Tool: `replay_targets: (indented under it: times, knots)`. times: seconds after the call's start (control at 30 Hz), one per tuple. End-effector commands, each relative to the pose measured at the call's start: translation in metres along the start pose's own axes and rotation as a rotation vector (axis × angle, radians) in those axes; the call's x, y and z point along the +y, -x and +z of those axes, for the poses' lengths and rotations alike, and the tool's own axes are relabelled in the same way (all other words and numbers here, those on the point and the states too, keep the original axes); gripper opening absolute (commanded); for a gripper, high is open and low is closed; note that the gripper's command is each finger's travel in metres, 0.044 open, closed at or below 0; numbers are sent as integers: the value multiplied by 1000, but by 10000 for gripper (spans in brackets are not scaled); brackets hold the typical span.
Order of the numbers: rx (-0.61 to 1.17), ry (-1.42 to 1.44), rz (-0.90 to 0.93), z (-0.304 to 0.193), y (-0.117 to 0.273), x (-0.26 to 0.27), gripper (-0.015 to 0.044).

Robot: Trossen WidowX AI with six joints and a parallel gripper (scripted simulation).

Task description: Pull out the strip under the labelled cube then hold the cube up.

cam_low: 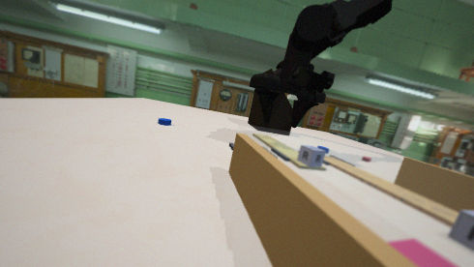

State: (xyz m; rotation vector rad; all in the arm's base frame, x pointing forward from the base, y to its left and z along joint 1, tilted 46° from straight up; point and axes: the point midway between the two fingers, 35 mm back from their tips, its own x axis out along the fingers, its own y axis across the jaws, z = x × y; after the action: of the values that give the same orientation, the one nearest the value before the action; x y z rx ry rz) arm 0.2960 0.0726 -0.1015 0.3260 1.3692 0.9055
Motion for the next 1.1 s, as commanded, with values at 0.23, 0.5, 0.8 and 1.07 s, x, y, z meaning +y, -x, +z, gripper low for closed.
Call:
replay_targets:
  times: [0.23,0.5,0.8,1.07]
  knots:
    - [-1,-3,7,46,6,-8,440]
    - [-2,-1,6,83,10,-14,440]
    - [-4,0,6,120,13,-16,414]
    - [-4,0,6,120,1,-16,250]
